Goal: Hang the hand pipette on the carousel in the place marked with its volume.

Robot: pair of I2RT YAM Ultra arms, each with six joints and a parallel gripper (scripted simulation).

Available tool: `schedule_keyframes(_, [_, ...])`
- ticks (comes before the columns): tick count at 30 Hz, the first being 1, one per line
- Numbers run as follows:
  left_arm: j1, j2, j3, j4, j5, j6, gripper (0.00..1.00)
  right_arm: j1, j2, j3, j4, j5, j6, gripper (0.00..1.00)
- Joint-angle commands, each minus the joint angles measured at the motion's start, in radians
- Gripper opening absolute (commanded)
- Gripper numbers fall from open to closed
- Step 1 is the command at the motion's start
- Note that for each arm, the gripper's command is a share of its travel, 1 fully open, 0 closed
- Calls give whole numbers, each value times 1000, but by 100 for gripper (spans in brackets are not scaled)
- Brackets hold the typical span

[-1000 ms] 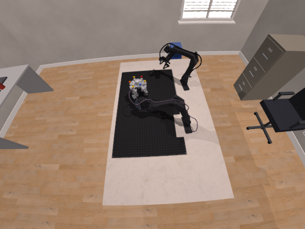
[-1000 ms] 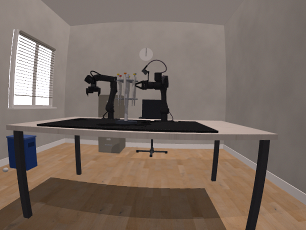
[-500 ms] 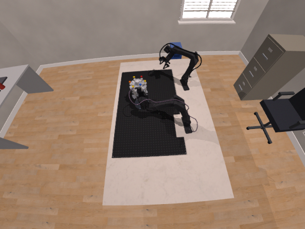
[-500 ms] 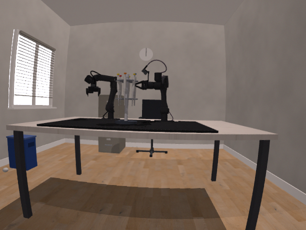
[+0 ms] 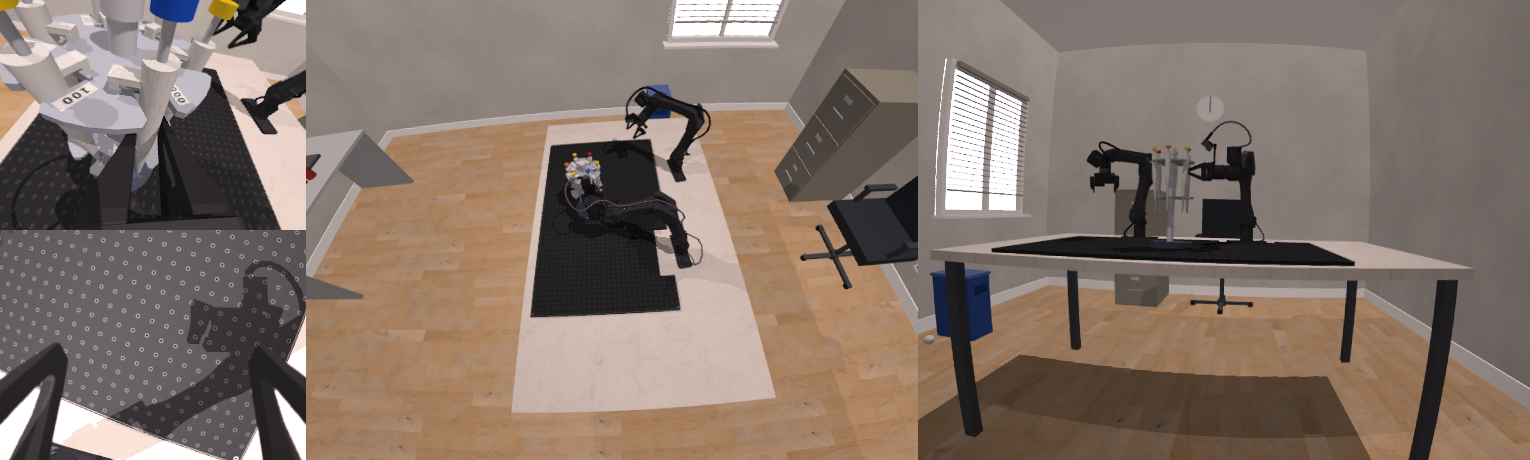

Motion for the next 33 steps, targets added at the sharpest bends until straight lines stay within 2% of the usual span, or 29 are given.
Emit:
schedule_keyframes(1, [2, -24, -15, 33, 18, 3, 12, -10, -7, 13, 24, -23, -7, 100])
schedule_keyframes(33, [3, -12, -4, 46, 18, 0, 12, -10, -7, 13, 24, -23, -7, 100])
